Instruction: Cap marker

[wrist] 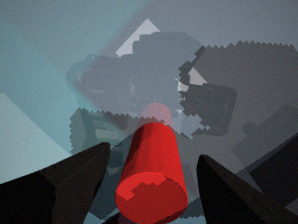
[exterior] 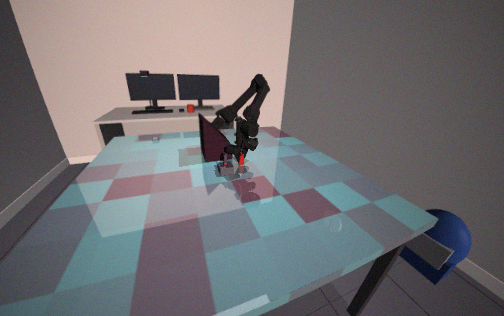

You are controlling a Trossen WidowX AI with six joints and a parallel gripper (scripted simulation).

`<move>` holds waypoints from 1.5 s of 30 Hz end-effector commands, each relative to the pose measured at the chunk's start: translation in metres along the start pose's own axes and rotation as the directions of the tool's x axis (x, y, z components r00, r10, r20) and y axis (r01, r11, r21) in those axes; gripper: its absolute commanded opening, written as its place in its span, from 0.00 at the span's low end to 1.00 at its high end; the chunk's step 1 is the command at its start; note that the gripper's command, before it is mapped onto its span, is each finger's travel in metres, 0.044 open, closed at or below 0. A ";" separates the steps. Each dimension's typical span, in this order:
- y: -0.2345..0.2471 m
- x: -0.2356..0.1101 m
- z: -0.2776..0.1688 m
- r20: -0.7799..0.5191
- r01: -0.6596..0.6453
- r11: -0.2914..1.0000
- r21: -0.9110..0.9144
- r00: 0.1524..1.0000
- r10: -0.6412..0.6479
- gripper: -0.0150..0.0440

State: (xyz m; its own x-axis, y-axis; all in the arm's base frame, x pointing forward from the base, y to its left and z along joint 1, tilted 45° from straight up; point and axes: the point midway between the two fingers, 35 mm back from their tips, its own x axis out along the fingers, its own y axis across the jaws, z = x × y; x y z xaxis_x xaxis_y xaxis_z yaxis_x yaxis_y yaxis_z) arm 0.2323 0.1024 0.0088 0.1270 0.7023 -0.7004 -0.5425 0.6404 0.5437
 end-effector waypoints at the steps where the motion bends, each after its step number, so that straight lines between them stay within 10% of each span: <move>1: 0.000 0.005 -0.003 -0.005 0.001 1.000 0.011 1.000 -0.001 0.68; 18: 0.001 0.002 -0.002 -0.006 0.002 1.000 0.011 1.000 -0.002 0.25; 45: 0.000 -0.052 -0.001 -0.007 0.004 1.000 0.010 1.000 -0.004 0.25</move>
State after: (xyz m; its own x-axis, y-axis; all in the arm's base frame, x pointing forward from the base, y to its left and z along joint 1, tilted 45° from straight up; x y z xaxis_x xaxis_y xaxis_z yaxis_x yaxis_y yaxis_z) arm 0.2240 0.0699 0.0372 0.1145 0.6934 -0.7114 -0.5239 0.6506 0.5498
